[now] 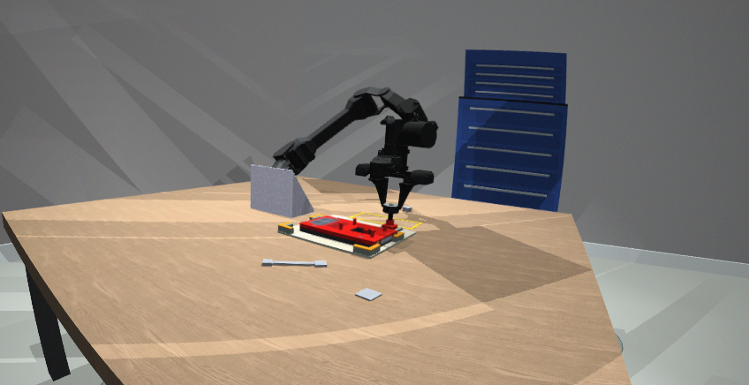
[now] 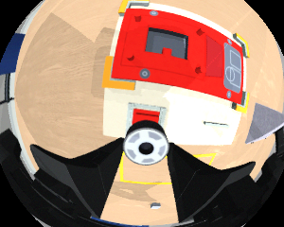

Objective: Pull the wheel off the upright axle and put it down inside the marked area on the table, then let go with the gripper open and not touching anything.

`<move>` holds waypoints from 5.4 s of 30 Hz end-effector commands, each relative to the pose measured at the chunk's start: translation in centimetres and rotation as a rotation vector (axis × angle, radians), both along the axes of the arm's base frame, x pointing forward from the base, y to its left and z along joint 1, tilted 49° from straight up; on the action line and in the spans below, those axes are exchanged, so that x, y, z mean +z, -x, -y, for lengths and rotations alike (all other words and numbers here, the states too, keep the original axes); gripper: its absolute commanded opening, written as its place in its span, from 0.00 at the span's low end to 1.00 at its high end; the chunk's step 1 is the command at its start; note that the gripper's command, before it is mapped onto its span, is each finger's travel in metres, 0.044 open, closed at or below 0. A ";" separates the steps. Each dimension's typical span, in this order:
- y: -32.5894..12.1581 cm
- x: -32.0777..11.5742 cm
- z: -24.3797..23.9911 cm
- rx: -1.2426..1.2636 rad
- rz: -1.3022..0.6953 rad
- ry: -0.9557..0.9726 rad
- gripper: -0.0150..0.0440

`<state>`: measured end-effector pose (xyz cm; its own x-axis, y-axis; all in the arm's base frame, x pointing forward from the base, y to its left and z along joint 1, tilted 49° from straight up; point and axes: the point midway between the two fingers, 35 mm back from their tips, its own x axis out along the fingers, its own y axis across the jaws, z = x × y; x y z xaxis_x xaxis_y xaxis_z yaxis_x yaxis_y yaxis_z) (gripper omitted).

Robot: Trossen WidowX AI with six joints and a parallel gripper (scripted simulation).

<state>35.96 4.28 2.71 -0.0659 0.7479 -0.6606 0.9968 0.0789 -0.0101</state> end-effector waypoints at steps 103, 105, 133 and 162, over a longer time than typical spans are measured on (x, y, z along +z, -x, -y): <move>6.1 5.6 -7.9 -0.009 0.003 0.001 0.25; 6.2 4.9 -8.7 -0.009 0.003 -0.001 0.25; 6.2 7.9 -5.4 -0.008 0.002 -0.003 0.76; 13.8 8.2 1.1 -0.008 -0.003 0.000 1.00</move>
